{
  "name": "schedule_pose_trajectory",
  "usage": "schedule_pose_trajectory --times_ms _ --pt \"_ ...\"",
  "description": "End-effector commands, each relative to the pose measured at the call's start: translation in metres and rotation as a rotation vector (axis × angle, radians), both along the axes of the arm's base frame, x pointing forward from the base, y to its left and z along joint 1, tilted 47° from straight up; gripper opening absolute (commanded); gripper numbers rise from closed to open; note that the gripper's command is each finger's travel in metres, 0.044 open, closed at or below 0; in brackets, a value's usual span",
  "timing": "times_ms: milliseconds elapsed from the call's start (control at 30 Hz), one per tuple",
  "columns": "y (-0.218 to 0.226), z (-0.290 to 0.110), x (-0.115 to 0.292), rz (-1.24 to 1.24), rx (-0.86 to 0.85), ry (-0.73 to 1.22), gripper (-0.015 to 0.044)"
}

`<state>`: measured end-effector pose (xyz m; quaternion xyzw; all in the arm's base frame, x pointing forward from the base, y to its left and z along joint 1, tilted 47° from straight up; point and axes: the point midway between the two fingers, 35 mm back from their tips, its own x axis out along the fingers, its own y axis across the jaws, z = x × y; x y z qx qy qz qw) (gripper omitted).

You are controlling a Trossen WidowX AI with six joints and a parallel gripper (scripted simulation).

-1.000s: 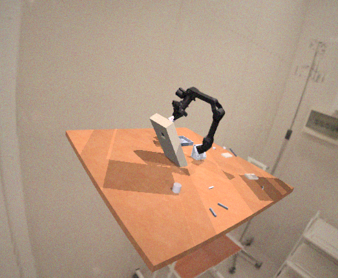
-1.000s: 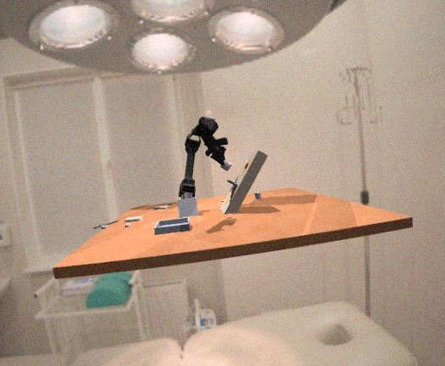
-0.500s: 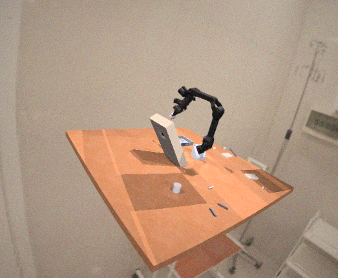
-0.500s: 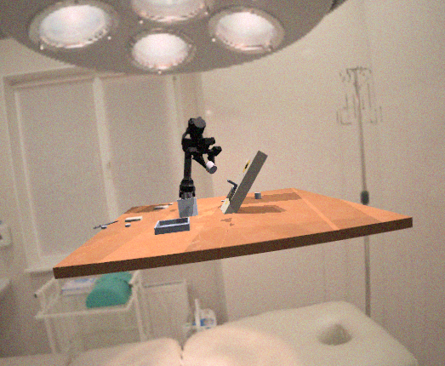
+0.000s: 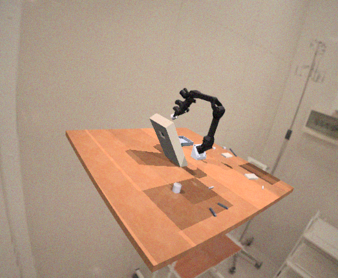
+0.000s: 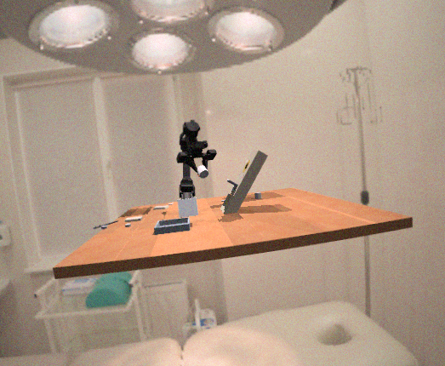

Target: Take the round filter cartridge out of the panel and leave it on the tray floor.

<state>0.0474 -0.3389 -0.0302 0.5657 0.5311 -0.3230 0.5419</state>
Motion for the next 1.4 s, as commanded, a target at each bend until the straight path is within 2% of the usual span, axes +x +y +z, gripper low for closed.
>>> schedule_pose_trajectory --times_ms 0,733,1000,1367 --pt "0.008 -0.02 -0.027 -0.072 0.006 0.068 0.0" --pt "0.094 -0.097 -0.136 -0.409 0.058 0.405 0.0" --pt "0.1 -0.102 -0.139 -0.419 0.06 0.415 0.0" --pt "0.144 -0.147 -0.133 -0.419 0.061 0.416 0.0"
